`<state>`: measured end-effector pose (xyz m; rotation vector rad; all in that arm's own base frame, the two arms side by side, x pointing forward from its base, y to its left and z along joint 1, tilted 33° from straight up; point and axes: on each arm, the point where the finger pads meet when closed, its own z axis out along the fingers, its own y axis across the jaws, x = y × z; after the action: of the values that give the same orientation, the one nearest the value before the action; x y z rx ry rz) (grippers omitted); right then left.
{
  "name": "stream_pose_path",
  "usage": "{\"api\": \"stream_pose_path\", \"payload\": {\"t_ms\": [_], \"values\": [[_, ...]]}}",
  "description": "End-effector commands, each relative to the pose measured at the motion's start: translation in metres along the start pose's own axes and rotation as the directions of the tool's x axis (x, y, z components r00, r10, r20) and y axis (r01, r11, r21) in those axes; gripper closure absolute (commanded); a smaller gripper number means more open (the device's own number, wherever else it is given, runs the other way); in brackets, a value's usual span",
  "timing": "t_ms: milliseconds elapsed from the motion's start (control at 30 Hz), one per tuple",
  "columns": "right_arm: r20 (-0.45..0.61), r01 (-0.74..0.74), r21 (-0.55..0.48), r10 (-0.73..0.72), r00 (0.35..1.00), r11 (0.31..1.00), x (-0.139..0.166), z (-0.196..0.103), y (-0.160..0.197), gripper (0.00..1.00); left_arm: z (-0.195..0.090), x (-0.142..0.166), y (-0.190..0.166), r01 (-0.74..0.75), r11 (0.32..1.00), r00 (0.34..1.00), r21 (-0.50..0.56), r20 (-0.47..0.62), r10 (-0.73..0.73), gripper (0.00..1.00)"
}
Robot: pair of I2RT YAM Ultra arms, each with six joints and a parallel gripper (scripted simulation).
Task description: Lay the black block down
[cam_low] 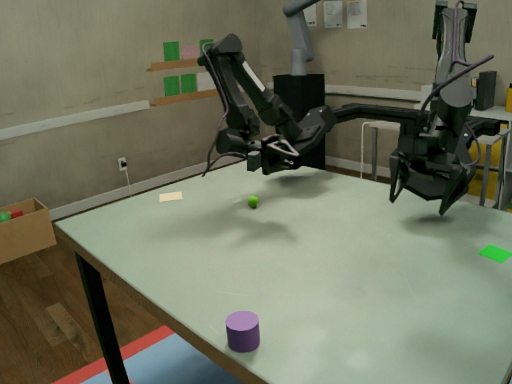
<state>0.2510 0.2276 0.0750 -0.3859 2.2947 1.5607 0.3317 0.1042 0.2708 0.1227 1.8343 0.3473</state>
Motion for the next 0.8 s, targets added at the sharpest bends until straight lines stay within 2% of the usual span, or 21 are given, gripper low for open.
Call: {"api": "stream_pose_path", "payload": {"t_ms": [0,367,567,667,767], "values": [[0.004,0.071,-0.073,-0.071,0.997,0.995,-0.012,0.002,0.016,0.73,-0.006,0.003,-0.002,-0.005,1.0,1.0,0.01,-0.001,0.005,0.0],[0.005,0.069,-0.07,-0.069,0.998,0.995,-0.012,0.002,0.015,0.73,-0.004,-0.001,-0.003,-0.007,1.0,1.0,0.015,0.002,0.007,0.0],[0.002,0.073,-0.074,-0.073,0.997,0.995,-0.019,0.002,0.028,0.73,-0.004,-0.001,-0.003,-0.007,1.0,1.0,0.015,0.002,0.007,0.0],[0.003,0.076,-0.074,-0.076,0.997,0.994,-0.019,0.002,0.028,0.73,-0.006,-0.002,-0.011,-0.033,0.998,0.999,0.061,0.03,0.031,0.34],[0.004,0.079,-0.075,-0.079,0.997,0.994,-0.019,0.002,0.028,0.73,-0.011,-0.008,-0.03,-0.085,0.986,0.992,0.146,0.101,0.071,0.36]]}}
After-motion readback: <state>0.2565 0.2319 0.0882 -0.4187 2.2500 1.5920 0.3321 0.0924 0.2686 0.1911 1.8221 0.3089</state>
